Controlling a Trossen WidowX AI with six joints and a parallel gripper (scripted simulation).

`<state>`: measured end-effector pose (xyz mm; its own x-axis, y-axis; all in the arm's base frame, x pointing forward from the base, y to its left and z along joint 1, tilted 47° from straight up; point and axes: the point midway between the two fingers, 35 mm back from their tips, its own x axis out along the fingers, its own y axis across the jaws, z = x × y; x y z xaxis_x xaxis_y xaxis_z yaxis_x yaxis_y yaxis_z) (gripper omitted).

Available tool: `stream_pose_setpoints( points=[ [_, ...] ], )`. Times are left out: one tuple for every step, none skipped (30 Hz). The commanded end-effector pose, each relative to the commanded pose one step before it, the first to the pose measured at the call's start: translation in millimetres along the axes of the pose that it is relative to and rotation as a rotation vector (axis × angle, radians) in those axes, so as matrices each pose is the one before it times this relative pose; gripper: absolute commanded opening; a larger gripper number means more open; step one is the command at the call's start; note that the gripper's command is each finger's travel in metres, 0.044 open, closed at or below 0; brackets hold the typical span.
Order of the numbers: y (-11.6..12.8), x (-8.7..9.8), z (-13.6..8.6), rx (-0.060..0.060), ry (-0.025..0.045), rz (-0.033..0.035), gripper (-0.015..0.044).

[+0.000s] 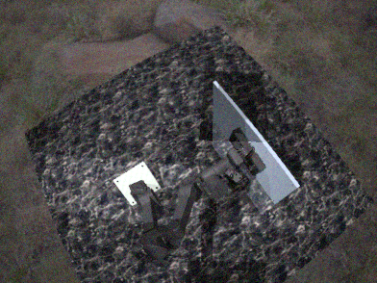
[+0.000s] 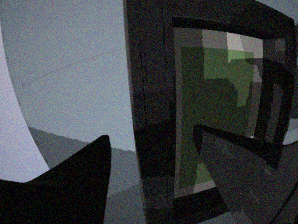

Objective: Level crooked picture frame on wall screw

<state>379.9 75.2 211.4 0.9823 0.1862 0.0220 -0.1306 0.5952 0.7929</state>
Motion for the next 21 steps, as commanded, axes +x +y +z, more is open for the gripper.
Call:
stream_pose_setpoints(
  points=[
    [2.4,0.83,0.81,0.0042,0.00037,0.00605,0.026],
    [0.24,0.08,0.08,0.0,0.0,0.0,0.026],
    [0.0,0.0,0.0,0.0,0.0,0.0,0.026],
    [0.0,0.0,0.0,0.0,0.0,0.0,0.026],
    [0.0,0.0,0.0,0.0,0.0,0.0,0.026],
    [0.0,0.0,0.0,0.0,0.0,0.0,0.026],
    [0.0,0.0,0.0,0.0,0.0,0.0,0.026],
    [0.0,0.0,0.0,0.0,0.0,0.0,0.026],
    [0.0,0.0,0.0,0.0,0.0,0.0,0.026],
    [0.0,0.0,0.0,0.0,0.0,0.0,0.0234],
    [0.0,0.0,0.0,0.0,0.0,0.0,0.0208],
    [0.0,0.0,0.0,0.0,0.0,0.0,0.0181],
    [0.0,0.0,0.0,0.0,0.0,0.0,0.0155],
    [0.0,0.0,0.0,0.0,0.0,0.0,0.0129],
    [0.0,0.0,0.0,0.0,0.0,0.0,0.0103],
    [0.0,0.0,0.0,0.0,0.0,0.0,0.0076],
    [0.0,0.0,0.0,0.0,0.0,0.0,0.007],
    [0.0,0.0,0.0,0.0,0.0,0.0,0.0063],
    [0.0,0.0,0.0,0.0,0.0,0.0,0.0056],
    [0.0,0.0,0.0,0.0,0.0,0.0,0.005],
    [0.0,0.0,0.0,0.0,0.0,0.0,0.0043]
  ],
)
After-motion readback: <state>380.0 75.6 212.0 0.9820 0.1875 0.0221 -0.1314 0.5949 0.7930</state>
